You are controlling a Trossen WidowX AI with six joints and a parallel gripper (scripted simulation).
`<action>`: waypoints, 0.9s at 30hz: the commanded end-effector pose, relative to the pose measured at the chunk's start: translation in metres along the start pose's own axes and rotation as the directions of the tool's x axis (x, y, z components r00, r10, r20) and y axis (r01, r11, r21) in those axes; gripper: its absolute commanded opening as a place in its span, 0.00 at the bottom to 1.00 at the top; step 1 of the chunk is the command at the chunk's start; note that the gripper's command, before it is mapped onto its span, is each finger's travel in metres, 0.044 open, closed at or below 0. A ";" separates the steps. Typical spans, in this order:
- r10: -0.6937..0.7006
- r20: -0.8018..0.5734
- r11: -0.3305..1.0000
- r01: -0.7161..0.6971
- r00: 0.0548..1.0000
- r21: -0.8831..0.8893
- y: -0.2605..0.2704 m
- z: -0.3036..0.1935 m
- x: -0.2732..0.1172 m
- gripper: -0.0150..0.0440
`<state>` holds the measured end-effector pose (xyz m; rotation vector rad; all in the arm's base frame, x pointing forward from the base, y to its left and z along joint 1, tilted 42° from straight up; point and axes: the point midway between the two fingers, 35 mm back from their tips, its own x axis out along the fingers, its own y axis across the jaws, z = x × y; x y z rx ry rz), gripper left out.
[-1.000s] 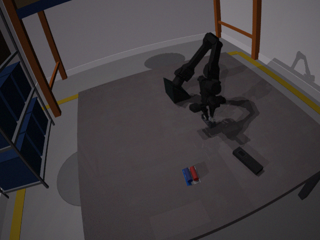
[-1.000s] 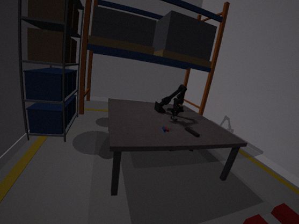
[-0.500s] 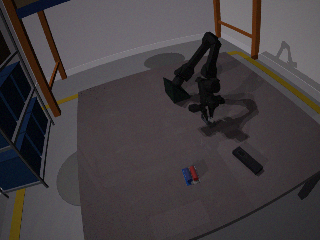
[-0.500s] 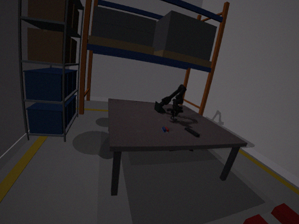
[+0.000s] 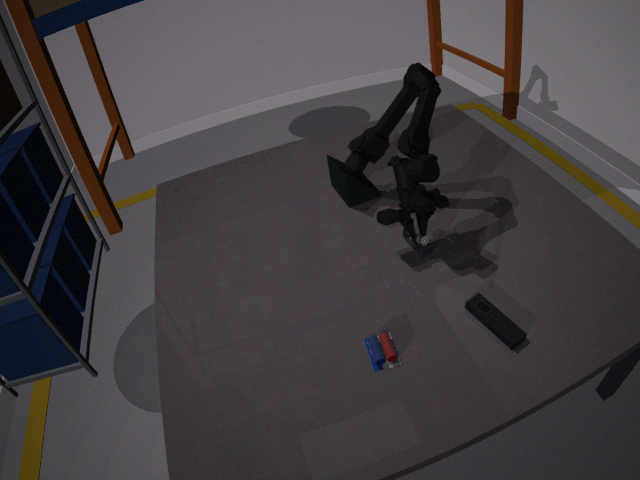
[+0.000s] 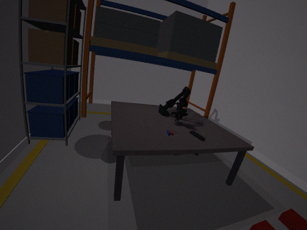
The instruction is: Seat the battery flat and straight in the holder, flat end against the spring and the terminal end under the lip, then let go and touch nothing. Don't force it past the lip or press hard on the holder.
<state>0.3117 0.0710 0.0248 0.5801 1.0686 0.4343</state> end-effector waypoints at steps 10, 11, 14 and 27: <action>0.000 0.057 1.000 0.000 0.998 0.007 0.001 -0.004 0.000 0.38; 0.000 0.057 1.000 0.000 0.998 0.007 0.001 -0.004 -0.001 0.38; 0.000 0.057 1.000 -0.001 0.998 0.008 0.001 -0.007 -0.001 0.38; 0.000 0.057 1.000 -0.001 0.998 0.009 0.001 -0.019 -0.005 0.38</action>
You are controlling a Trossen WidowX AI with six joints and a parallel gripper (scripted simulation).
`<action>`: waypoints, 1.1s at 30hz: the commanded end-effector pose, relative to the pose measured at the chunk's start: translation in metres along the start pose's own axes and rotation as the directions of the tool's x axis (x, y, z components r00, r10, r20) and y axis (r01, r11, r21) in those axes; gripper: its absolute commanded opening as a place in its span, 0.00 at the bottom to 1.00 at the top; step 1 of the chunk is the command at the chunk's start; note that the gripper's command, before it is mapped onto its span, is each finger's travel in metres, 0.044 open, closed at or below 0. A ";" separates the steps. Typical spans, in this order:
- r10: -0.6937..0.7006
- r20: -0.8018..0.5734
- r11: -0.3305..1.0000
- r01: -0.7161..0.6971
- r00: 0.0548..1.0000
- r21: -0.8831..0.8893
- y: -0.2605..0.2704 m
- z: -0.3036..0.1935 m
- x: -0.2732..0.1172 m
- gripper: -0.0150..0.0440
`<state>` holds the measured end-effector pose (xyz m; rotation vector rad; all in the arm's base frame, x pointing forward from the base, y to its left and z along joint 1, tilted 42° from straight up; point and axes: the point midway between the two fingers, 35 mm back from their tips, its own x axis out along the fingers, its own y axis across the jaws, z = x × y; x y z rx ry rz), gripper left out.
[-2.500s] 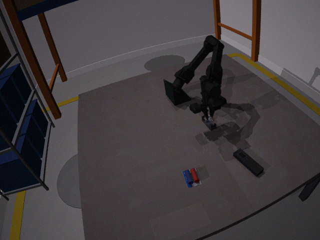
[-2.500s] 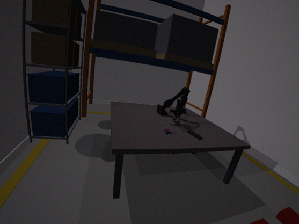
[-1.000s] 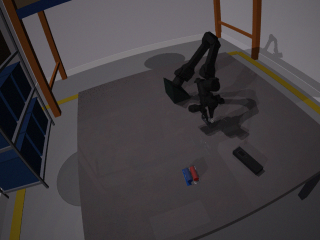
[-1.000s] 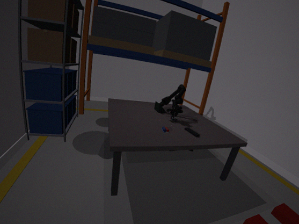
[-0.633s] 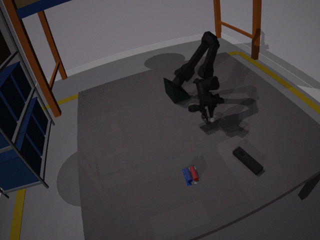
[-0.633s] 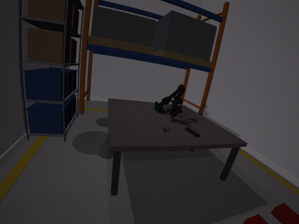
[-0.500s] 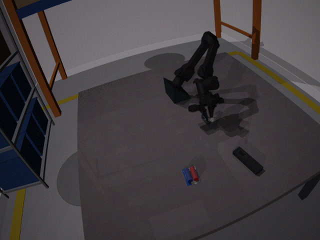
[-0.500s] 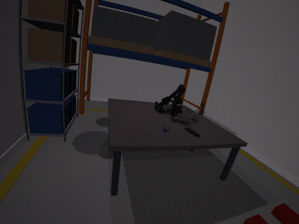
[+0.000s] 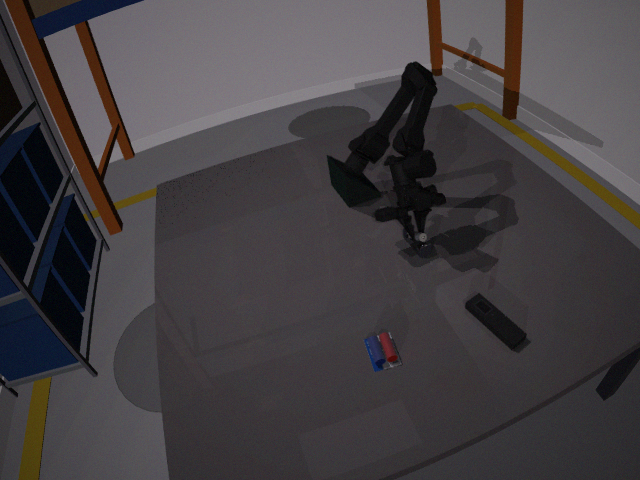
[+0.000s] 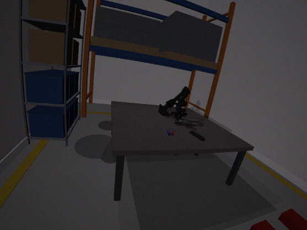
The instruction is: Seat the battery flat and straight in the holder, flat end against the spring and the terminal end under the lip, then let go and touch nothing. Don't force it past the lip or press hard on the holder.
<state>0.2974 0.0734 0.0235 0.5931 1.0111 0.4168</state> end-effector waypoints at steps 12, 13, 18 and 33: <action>-0.007 -0.015 1.000 0.007 1.000 0.007 -0.001 -0.011 -0.004 0.38; -0.008 -0.020 1.000 0.008 1.000 0.007 -0.001 -0.010 -0.004 0.38; -0.013 -0.046 1.000 0.013 0.999 0.004 -0.002 -0.009 -0.002 0.38; -0.026 -0.123 1.000 0.025 0.992 -0.004 -0.004 -0.007 0.003 0.38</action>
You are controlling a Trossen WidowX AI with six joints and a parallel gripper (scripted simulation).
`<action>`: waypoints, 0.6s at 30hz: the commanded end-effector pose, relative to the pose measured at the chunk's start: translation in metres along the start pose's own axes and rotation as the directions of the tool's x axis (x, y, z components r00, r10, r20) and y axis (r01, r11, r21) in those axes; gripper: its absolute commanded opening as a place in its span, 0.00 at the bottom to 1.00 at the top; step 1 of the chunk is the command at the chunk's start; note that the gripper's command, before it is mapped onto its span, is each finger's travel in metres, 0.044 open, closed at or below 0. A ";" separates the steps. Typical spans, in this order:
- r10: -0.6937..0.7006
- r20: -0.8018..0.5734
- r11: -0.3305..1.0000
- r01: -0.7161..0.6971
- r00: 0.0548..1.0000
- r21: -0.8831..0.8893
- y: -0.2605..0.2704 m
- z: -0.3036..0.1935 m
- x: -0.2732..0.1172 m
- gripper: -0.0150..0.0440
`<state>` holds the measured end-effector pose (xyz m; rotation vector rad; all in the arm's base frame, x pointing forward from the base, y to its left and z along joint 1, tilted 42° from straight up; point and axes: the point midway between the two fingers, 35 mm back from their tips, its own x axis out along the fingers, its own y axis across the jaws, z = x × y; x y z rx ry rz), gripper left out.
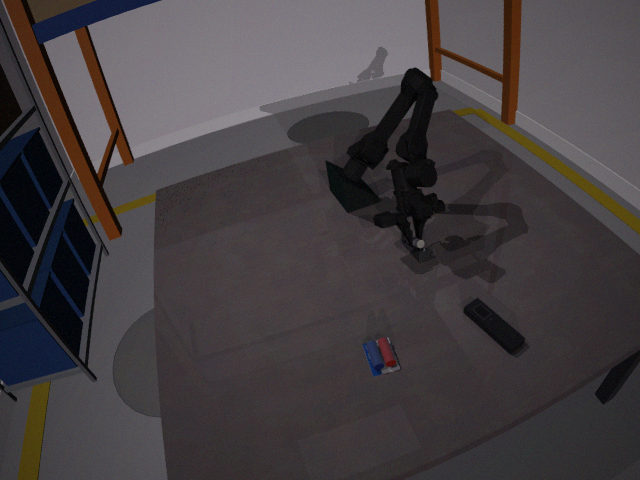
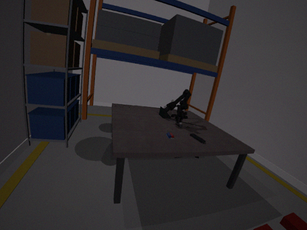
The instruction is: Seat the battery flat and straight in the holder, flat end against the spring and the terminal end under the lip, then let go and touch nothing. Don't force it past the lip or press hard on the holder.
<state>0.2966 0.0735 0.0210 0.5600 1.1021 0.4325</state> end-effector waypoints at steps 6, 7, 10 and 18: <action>-0.009 -0.063 1.000 0.009 0.998 0.002 -0.002 -0.004 0.004 0.38; -0.009 -0.069 1.000 0.009 0.998 0.002 -0.003 -0.004 0.004 0.38; -0.011 -0.084 1.000 0.011 0.996 0.000 -0.003 -0.003 0.005 0.38; -0.016 -0.127 1.000 0.015 0.992 -0.004 -0.003 -0.002 0.006 0.38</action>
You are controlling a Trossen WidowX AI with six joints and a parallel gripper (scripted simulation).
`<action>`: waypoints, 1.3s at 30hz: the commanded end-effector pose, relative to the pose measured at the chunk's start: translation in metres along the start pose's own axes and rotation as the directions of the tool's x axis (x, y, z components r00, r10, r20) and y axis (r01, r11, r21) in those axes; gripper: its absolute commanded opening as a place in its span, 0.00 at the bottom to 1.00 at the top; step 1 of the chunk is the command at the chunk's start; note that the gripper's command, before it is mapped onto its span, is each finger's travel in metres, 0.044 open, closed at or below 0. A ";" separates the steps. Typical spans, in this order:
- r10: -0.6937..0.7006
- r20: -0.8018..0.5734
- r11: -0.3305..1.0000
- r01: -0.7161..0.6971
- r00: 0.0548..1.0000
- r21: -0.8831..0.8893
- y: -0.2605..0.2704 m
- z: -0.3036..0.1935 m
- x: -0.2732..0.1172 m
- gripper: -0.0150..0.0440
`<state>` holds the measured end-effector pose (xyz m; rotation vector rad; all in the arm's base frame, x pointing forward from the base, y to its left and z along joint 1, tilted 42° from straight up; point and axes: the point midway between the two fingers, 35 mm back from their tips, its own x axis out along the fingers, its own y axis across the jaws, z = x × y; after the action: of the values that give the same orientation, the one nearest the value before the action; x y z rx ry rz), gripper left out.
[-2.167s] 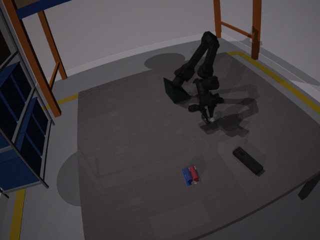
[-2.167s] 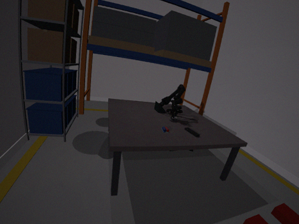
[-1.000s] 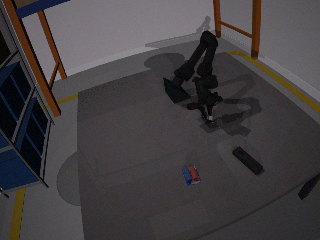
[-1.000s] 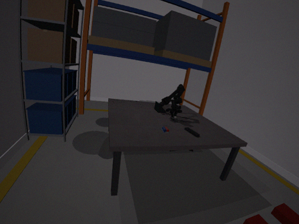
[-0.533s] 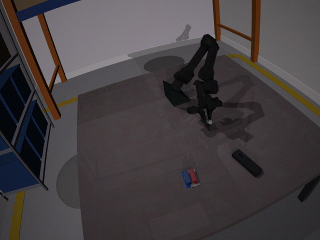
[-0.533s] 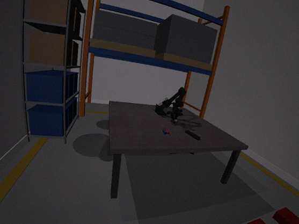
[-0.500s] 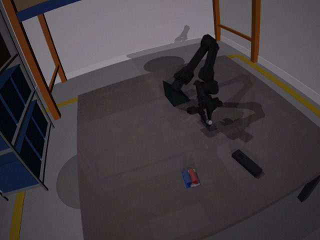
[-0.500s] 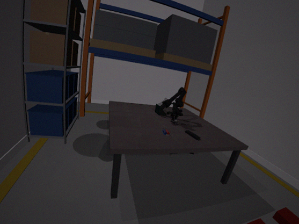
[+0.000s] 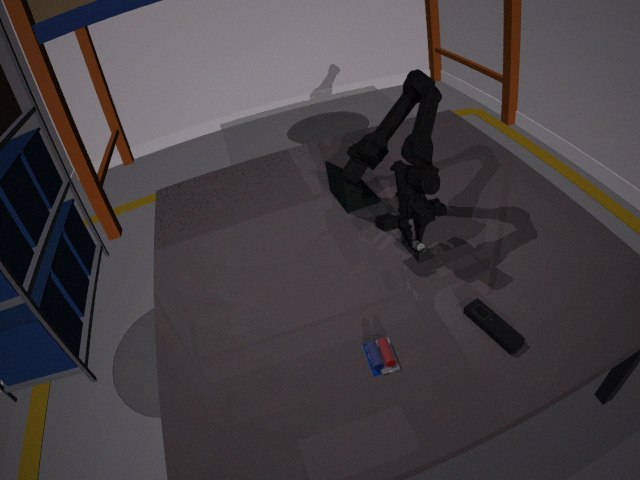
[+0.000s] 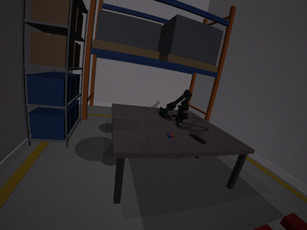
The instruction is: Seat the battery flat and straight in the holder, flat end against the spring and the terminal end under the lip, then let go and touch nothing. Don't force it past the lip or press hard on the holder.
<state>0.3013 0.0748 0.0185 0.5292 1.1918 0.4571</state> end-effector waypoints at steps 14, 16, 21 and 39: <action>-0.009 -0.109 1.000 0.009 0.994 -0.001 -0.002 -0.004 0.005 0.38; -0.009 -0.119 1.000 0.009 0.993 -0.002 -0.002 -0.003 0.005 0.38; -0.011 -0.146 1.000 0.010 0.989 -0.004 -0.001 -0.003 0.005 0.38; -0.014 -0.242 1.000 0.010 0.970 -0.014 0.001 -0.002 0.006 0.38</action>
<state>0.3053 0.0785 0.0162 0.4677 1.3927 0.5242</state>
